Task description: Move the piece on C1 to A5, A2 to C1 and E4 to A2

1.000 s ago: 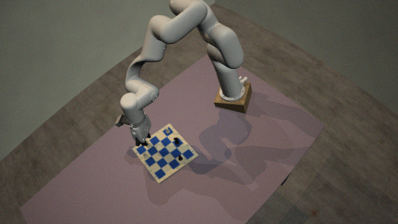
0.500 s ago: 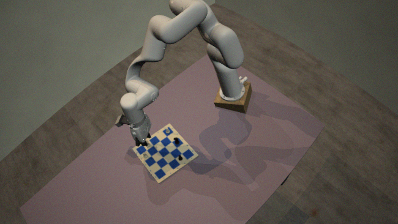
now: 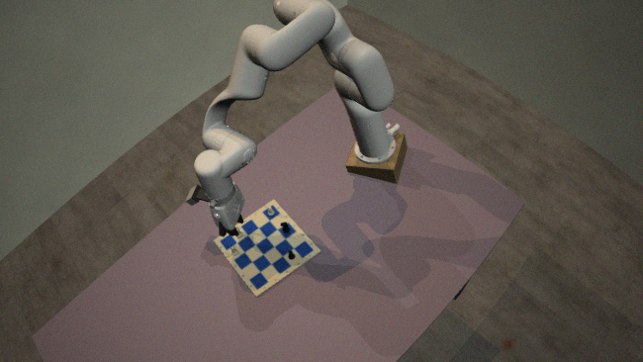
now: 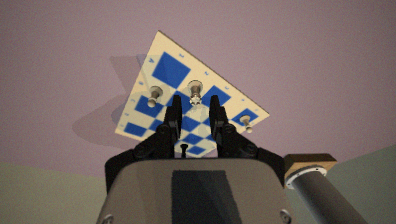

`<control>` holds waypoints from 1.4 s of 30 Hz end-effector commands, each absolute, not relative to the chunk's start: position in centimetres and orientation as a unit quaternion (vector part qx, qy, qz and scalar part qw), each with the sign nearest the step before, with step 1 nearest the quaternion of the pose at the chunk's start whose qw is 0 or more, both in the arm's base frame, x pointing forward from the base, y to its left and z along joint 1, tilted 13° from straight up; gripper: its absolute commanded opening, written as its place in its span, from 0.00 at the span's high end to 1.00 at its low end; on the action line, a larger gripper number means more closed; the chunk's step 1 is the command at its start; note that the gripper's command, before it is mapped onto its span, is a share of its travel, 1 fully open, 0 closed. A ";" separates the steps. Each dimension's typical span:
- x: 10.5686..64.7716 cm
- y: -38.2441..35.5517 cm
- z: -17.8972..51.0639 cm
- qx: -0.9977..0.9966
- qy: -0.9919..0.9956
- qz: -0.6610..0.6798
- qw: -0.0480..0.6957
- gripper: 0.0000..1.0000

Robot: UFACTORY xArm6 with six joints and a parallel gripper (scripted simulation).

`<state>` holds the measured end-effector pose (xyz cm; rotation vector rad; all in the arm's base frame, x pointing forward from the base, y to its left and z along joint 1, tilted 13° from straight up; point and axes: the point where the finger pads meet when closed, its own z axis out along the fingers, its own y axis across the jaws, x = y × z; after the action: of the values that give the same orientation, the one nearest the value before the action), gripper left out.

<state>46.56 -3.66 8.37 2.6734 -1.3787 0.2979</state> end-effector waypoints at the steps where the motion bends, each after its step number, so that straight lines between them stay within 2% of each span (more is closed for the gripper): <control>1: 46.7 -3.7 8.5 0.883 -0.455 0.100 0.058 0.63; 42: 47.1 -4.2 5.5 0.883 -0.455 0.100 0.058 0.63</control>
<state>46.94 -4.26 5.36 2.6734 -1.3787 0.2980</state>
